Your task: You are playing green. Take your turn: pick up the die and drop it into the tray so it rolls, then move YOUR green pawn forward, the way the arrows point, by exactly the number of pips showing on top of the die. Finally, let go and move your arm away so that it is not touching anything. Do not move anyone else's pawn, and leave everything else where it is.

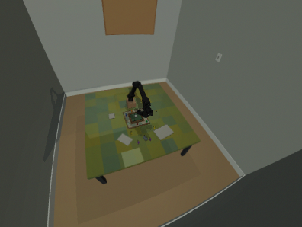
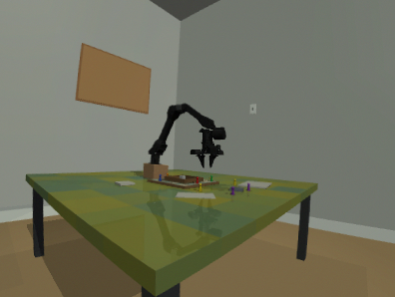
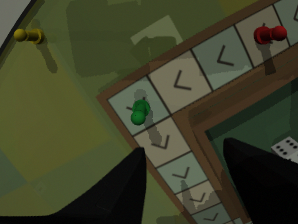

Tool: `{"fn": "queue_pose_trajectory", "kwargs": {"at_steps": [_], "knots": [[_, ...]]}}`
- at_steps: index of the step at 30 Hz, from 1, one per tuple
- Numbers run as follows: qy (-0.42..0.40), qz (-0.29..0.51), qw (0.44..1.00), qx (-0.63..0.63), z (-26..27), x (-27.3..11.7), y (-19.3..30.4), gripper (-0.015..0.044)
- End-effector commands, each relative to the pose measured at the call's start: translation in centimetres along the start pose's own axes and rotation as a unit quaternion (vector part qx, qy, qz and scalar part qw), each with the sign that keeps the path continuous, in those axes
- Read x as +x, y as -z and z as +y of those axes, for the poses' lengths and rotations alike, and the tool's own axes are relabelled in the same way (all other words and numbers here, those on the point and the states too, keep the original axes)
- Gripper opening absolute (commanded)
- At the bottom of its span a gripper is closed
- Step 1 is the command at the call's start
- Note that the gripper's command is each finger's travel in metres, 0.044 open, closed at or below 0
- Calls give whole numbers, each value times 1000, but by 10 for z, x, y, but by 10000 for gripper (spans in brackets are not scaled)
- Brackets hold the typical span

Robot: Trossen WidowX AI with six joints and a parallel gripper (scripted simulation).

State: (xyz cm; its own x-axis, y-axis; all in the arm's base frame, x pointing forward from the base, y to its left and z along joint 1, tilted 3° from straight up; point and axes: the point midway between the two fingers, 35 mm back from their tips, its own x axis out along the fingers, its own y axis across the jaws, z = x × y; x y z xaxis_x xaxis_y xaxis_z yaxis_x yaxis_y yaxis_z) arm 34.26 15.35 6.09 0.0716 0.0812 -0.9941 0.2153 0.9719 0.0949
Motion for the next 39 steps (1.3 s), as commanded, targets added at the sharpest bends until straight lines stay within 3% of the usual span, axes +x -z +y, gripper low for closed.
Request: {"fn": "queue_pose_trajectory", "kwargs": {"at_steps": [1, 39], "knots": [[8, 7, 999, 43, 27, 13, -3, 200], [8, 7, 999, 43, 30, 63, -3, 200]]}}
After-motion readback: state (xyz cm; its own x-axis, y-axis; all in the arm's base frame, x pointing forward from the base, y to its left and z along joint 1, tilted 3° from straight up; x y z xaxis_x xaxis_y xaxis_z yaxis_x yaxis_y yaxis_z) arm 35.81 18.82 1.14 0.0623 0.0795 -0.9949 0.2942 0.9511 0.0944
